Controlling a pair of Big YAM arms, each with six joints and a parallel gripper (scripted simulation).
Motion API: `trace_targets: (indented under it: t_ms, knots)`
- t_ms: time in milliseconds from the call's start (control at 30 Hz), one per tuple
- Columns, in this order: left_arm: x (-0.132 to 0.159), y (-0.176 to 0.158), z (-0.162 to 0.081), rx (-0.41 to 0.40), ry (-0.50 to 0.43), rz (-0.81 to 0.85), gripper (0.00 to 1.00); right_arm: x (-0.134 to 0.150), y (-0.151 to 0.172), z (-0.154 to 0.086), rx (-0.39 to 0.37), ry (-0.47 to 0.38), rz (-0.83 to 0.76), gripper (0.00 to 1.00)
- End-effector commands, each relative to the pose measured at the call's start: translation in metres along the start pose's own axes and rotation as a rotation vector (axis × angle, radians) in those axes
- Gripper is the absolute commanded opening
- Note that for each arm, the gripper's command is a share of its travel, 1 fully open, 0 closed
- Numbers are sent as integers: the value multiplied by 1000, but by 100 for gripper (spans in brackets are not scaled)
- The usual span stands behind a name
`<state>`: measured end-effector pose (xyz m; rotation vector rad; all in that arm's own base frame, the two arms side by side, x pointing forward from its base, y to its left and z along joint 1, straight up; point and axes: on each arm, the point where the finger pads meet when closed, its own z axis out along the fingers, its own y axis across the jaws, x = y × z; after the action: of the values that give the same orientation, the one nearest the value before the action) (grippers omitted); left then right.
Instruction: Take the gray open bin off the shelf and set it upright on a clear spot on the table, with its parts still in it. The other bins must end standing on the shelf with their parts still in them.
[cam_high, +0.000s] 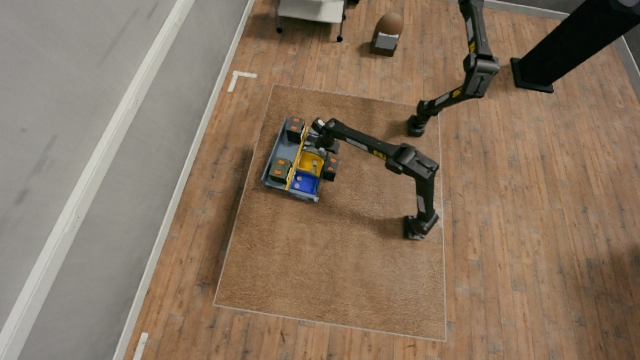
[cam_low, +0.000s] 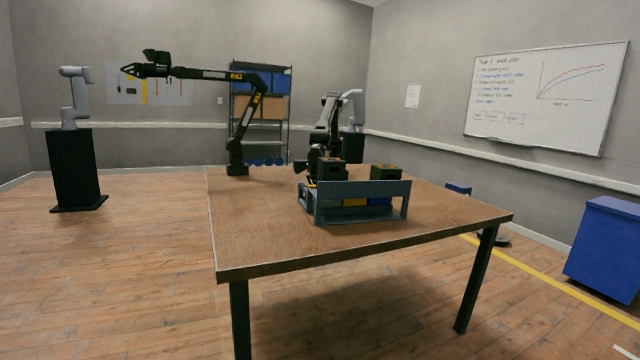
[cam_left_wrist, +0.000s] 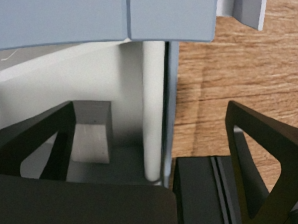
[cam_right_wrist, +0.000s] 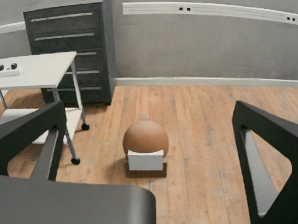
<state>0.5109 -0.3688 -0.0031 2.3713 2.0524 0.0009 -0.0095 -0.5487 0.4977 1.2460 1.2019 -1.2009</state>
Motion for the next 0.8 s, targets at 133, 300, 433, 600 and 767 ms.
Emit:
trace_targets:
  t_ms: [133, 300, 433, 600, 767]
  knots:
    - [4, -4, 27, 32, 15, -4, 90, -3, -4, -4, 6, -20, -17, 100]
    - [4, -4, 27, 31, 15, -4, 90, -3, -4, -4, 6, -20, -17, 100]
    - [4, -4, 28, 33, 16, -4, 90, -3, -4, -4, 6, -20, -17, 100]
    - [4, -3, 28, 32, 16, -4, 90, -3, -4, -4, 6, -20, -17, 100]
    - [4, -3, 28, 33, 17, -4, 90, -3, -4, -4, 6, -20, -17, 100]
